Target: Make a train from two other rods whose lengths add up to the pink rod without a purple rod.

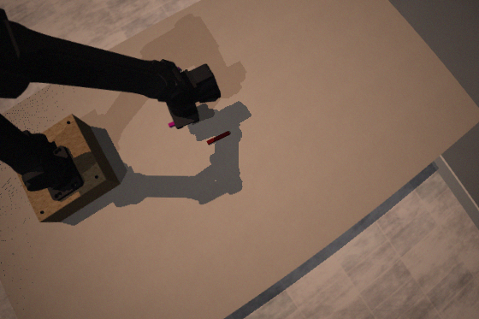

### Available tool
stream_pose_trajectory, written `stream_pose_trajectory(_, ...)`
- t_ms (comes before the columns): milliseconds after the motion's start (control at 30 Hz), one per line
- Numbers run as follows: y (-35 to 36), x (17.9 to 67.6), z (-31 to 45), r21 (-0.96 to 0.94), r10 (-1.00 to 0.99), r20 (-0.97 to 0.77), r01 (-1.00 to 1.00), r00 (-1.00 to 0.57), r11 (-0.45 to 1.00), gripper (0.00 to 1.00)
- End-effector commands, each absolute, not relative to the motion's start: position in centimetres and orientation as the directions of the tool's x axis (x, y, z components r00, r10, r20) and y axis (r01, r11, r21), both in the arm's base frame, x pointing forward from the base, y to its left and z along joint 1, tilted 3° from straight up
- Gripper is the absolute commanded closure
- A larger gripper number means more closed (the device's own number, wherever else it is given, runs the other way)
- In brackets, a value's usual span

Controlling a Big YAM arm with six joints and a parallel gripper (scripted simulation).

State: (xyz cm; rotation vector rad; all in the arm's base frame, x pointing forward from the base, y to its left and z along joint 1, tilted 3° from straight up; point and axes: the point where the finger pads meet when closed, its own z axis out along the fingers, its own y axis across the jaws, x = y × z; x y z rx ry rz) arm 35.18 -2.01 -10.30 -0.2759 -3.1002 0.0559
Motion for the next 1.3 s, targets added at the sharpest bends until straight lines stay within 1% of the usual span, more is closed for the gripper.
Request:
stream_pose_trajectory(0,-2.4,35.8,-10.5,-0.038,0.172,0.015,0.172,-0.985,0.984,0.83)
stream_pose_trajectory(33,-2.4,35.8,-10.5,-0.038,0.172,0.015,0.172,-0.985,0.984,0.83)
stream_pose_trajectory(67,-2.4,35.8,-10.5,-0.038,0.172,0.015,0.172,-0.985,0.984,0.79)
stream_pose_trajectory(133,-2.4,35.8,-10.5,-0.038,0.172,0.015,0.172,-0.985,0.984,0.79)
stream_pose_trajectory(167,-2.4,35.8,-10.5,-0.038,0.172,0.015,0.172,-0.985,0.984,0.76)
stream_pose_trajectory(600,-2.3,35.6,-10.4,-0.039,0.172,0.022,0.172,-0.985,0.984,0.76)
stream_pose_trajectory(833,-2.1,37.8,-7.0,-0.032,0.172,-0.029,0.173,-0.985,0.984,0.76)
stream_pose_trajectory(933,-2.1,37.8,-6.5,-0.032,0.172,-0.03,0.173,-0.985,0.984,0.76)
stream_pose_trajectory(1267,-1.7,38.1,-0.9,-0.03,0.182,-0.037,0.183,-0.983,0.983,0.76)
